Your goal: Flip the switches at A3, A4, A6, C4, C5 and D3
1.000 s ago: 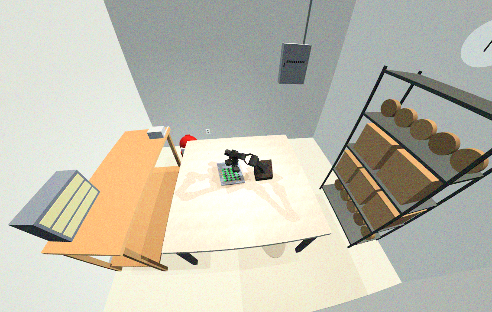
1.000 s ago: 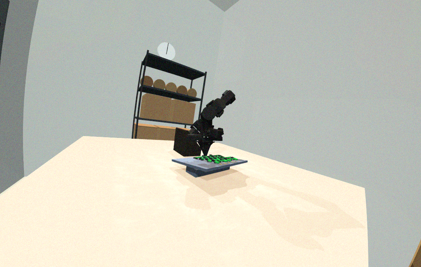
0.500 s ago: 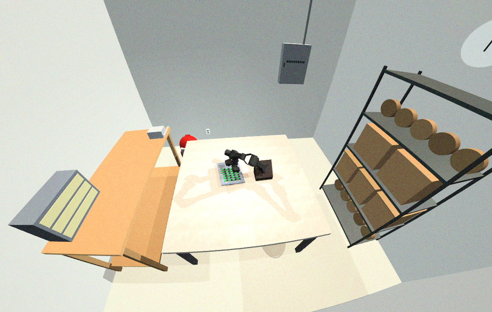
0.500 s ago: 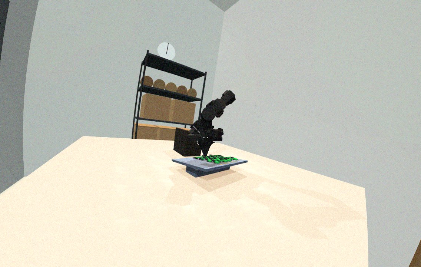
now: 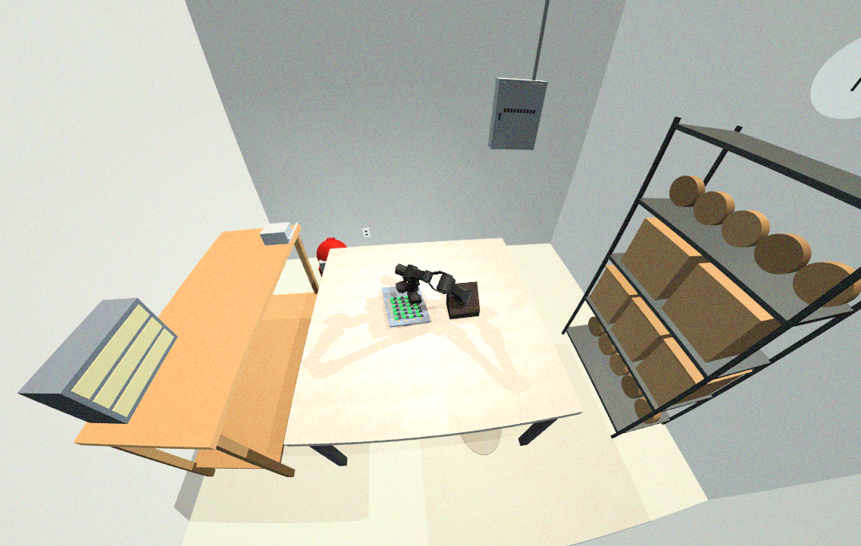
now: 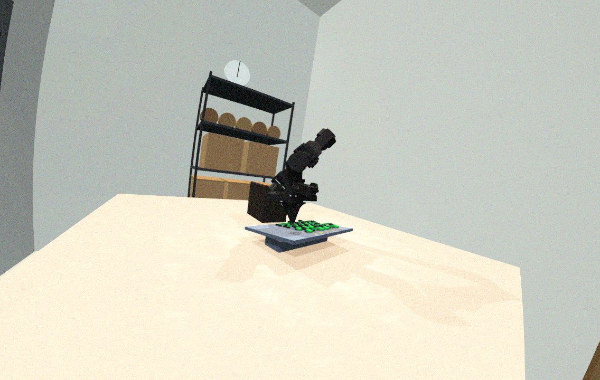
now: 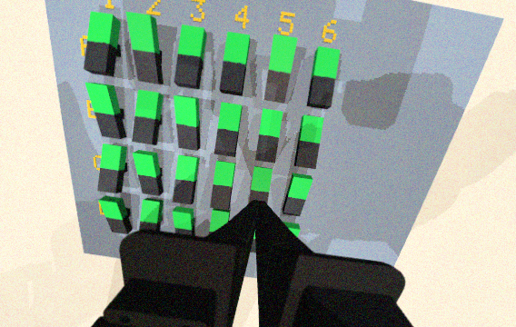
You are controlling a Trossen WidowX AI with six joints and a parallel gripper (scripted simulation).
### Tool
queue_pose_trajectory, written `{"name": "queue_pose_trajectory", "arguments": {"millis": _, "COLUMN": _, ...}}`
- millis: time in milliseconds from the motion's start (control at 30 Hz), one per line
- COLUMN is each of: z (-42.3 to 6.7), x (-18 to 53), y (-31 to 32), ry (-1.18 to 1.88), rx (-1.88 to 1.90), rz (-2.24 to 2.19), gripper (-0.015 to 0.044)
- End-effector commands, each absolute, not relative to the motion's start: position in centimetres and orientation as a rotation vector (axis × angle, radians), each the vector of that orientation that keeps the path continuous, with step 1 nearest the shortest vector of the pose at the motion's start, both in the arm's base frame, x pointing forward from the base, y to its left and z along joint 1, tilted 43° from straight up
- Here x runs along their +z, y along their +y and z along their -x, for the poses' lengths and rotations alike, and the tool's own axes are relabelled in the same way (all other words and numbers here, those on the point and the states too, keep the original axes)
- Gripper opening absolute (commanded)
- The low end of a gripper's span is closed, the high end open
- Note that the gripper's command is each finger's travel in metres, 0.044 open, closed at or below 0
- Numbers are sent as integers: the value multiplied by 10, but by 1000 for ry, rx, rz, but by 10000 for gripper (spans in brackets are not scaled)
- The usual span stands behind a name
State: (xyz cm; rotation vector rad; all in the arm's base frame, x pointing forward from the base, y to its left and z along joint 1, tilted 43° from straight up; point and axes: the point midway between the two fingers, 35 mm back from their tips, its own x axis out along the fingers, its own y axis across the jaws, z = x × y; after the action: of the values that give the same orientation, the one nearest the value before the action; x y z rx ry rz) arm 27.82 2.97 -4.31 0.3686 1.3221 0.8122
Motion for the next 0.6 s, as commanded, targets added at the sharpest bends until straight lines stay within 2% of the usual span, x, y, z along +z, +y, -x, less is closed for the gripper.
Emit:
{"name": "queue_pose_trajectory", "arguments": {"millis": 0, "z": -279, "x": -44, "y": 30, "ry": 1320, "rx": 812, "rz": -374, "gripper": 0}}
{"name": "queue_pose_trajectory", "arguments": {"millis": 567, "z": -279, "x": -45, "y": 32, "ry": 1320, "rx": 812, "rz": -374, "gripper": 0}}
